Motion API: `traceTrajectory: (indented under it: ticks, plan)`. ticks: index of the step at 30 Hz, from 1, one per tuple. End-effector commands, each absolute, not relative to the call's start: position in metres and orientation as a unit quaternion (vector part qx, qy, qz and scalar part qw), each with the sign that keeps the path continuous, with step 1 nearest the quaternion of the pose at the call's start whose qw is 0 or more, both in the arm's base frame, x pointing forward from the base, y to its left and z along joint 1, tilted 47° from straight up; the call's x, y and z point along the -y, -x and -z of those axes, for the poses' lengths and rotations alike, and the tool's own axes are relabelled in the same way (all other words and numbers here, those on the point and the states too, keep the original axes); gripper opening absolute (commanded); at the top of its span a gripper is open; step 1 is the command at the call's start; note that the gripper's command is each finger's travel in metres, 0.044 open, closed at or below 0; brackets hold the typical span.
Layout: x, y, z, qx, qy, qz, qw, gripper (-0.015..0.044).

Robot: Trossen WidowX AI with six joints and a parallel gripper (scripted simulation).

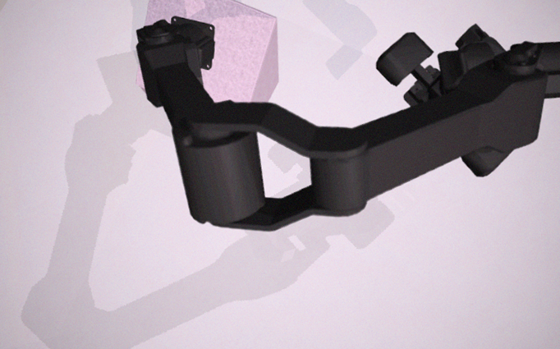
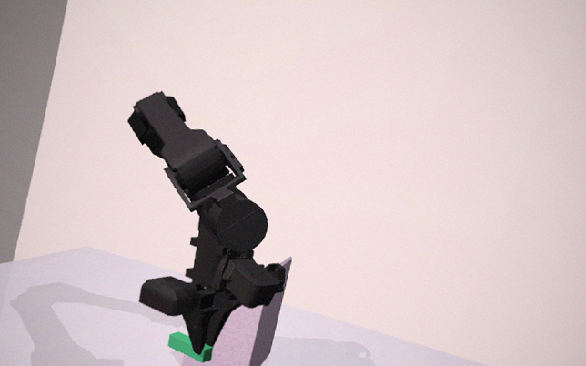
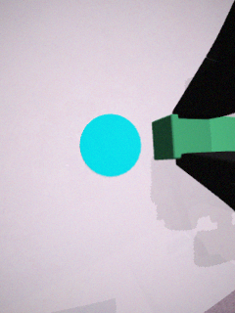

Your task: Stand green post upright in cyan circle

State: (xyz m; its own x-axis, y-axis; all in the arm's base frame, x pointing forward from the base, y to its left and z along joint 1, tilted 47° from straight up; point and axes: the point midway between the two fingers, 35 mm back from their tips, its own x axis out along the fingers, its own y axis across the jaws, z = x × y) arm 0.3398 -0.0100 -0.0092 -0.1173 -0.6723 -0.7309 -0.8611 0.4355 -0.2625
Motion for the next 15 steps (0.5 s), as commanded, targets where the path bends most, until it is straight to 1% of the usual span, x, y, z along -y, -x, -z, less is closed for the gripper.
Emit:
traceTrajectory:
  ticks: [1,15]
  plan:
    - [0.0133,-0.3354,0.0125,-0.743,0.510,-0.125,0.415,0.0023]
    - [0.0176,-0.3298,0.0199,-0.745,0.477,-0.161,0.438,0.0023]
